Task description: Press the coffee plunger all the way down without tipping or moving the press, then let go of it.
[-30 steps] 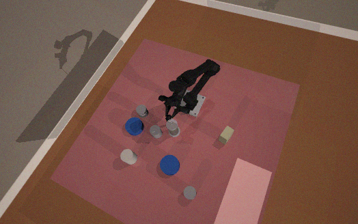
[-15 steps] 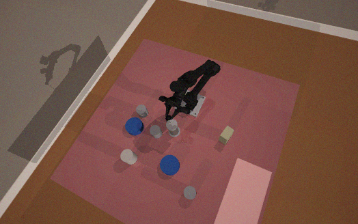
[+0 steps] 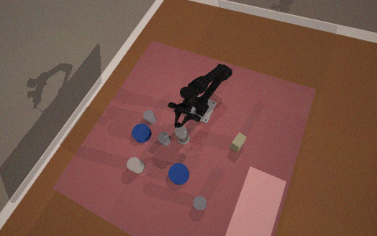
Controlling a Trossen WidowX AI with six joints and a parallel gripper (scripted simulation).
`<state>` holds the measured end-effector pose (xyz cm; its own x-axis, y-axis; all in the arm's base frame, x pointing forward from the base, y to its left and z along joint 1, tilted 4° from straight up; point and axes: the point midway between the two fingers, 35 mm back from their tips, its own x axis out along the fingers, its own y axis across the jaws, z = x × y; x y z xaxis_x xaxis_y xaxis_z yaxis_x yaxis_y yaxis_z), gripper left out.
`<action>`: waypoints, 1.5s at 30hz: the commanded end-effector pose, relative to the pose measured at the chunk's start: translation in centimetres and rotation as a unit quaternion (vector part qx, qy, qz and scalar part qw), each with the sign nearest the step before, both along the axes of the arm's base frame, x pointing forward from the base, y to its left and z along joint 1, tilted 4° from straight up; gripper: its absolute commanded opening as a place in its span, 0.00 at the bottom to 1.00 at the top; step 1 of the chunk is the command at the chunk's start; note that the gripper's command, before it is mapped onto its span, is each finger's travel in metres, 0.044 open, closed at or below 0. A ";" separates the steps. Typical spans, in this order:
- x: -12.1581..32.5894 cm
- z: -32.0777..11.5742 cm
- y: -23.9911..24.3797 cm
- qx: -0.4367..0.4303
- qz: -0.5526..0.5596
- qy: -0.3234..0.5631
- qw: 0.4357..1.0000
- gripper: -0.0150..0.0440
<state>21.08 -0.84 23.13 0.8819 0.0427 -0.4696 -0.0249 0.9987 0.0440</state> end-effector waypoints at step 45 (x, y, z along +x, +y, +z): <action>0.8 -6.7 0.4 0.005 -0.001 0.030 1.000 0.46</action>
<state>21.90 -0.50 18.14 0.8810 0.0408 -0.4714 -0.0255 0.9989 0.0389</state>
